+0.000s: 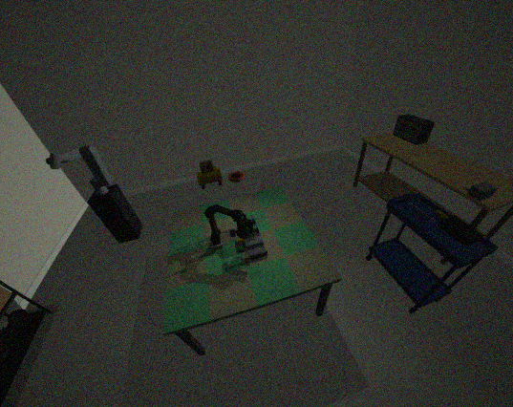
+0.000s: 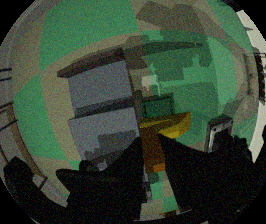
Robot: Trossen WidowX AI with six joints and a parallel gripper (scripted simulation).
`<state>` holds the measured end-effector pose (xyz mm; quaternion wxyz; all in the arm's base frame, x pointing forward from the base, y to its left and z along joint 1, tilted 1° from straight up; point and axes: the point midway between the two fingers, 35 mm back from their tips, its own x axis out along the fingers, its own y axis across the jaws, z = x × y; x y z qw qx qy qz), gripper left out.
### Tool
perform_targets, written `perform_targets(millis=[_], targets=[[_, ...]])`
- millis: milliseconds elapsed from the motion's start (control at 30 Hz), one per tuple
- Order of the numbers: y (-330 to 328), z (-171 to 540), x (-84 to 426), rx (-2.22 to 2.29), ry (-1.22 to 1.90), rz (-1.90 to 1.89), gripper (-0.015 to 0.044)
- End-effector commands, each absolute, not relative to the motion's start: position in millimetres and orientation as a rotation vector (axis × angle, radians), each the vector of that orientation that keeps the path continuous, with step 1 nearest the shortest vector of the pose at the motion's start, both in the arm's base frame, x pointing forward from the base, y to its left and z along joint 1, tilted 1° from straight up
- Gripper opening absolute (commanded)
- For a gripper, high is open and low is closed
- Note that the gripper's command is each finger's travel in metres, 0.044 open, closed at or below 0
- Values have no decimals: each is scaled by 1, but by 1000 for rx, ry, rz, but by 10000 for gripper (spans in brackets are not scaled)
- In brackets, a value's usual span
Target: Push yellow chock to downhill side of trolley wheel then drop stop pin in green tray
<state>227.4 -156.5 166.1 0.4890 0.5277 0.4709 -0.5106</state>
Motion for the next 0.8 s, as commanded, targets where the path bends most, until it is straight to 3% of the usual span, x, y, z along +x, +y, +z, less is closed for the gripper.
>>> perform_targets(millis=[0,767], targets=[[-159,167,230,1369,1097,-1311,0],[-162,167,230,1967,609,-1864,0]])
